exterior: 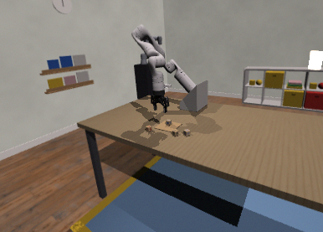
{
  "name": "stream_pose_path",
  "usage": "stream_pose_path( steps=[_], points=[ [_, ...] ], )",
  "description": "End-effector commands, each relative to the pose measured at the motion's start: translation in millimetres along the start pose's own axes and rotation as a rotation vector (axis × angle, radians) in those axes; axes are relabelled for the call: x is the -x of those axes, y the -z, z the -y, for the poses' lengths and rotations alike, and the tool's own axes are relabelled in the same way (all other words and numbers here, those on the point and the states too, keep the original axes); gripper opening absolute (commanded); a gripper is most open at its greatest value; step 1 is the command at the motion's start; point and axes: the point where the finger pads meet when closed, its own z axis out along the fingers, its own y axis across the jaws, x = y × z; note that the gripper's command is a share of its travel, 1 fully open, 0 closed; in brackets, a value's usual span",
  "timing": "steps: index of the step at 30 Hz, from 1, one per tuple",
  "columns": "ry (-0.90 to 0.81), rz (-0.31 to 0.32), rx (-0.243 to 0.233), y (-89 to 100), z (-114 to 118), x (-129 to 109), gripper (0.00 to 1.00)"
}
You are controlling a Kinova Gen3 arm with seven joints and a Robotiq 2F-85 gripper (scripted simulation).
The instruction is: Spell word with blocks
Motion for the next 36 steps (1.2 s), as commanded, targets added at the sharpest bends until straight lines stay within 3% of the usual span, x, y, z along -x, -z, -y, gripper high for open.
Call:
stream_pose_path(
  steps=[1,7,8,17,18,24,25,34,35,36],
  points=[
    [0.001,-0.002,-0.007,-1.7,4,12,1.0],
    [0.004,-0.006,-0.01,-2.8,5,9,1.0],
    [0.002,-0.001,-0.006,-1.9,6,23,1.0],
    [0.004,-0.006,-0.009,-3.1,7,21,1.0],
    [0.002,-0.001,-0.006,-2.2,8,36,1.0],
    [0.005,-0.004,-0.009,-3.2,9,34,1.0],
    [0.003,0.0,-0.006,-2.5,11,49,1.0],
    [0.005,-0.004,-0.009,-3.7,12,47,1.0],
    [0.003,0.0,-0.006,-2.9,15,62,1.0],
    [0.003,0.0,-0.006,-2.9,15,62,1.0]
  ],
)
